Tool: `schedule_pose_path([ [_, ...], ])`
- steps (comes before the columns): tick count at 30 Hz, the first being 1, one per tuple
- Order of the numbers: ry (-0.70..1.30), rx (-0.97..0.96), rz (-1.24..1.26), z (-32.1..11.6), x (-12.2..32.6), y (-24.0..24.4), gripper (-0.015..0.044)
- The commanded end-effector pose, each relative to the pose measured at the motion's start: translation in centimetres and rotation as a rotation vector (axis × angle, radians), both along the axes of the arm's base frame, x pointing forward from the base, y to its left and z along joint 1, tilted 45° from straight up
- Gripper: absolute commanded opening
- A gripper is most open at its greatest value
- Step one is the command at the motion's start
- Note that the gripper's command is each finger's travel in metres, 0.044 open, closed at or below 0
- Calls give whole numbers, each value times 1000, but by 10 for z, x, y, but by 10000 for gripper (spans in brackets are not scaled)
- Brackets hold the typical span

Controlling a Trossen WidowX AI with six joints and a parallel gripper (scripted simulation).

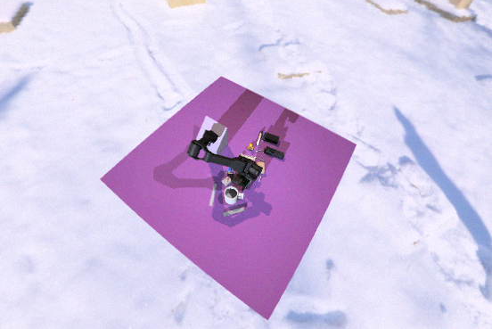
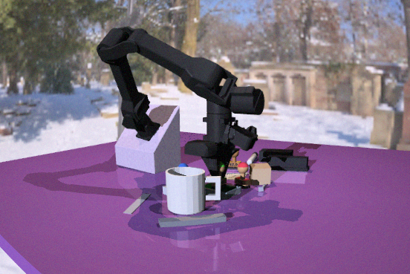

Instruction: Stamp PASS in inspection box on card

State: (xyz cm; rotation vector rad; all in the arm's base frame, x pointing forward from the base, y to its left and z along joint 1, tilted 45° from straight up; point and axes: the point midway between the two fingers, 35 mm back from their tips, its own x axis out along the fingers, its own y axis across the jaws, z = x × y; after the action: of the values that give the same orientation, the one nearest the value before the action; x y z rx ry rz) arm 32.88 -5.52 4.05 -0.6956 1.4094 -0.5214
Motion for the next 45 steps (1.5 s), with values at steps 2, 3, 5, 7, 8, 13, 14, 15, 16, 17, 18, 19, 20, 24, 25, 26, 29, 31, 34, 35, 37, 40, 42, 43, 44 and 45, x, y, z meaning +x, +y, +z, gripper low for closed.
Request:
schedule_pose_path([
  [2,-2,-1,-4,0,0,-1,0],
  [3,-2,-1,-4,0,0,-1,0],
  [5,-2,-1,-4,1,0,0,0],
  [7,-2,-1,-4,2,0,1,0],
  [8,-2,-1,-4,2,0,1,0],
  [13,-2,-1,-4,4,0,3,0],
  [14,-2,-1,-4,4,0,3,0],
  [15,-2,-1,-4,5,0,3,0],
  [16,-2,-1,-4,5,0,4,0],
  [17,-2,-1,-4,5,0,4,0],
  [18,-2,-1,-4,6,0,4,0],
  [19,-2,-1,-4,6,0,5,0],
  [20,-2,-1,-4,6,-1,5,0],
  [24,-2,-1,-4,8,-1,7,0],
  [25,-2,0,-4,9,-1,8,0],
  [26,-2,0,-4,10,-1,9,0],
  [29,-1,0,-4,14,-1,13,0],
  [31,-1,1,-4,16,-1,15,0],
  [34,-1,1,-4,19,-2,19,0],
  [35,-1,1,-4,20,-2,20,0],
  [37,-1,1,-4,23,-2,22,0],
  [40,-1,1,-4,26,-3,25,0],
  [42,-1,2,-4,28,-3,28,0],
  [43,-1,2,-4,29,-3,29,0],
  [44,-1,2,-4,31,-3,30,0],
  [45,-1,1,-4,32,-4,31,0],
])
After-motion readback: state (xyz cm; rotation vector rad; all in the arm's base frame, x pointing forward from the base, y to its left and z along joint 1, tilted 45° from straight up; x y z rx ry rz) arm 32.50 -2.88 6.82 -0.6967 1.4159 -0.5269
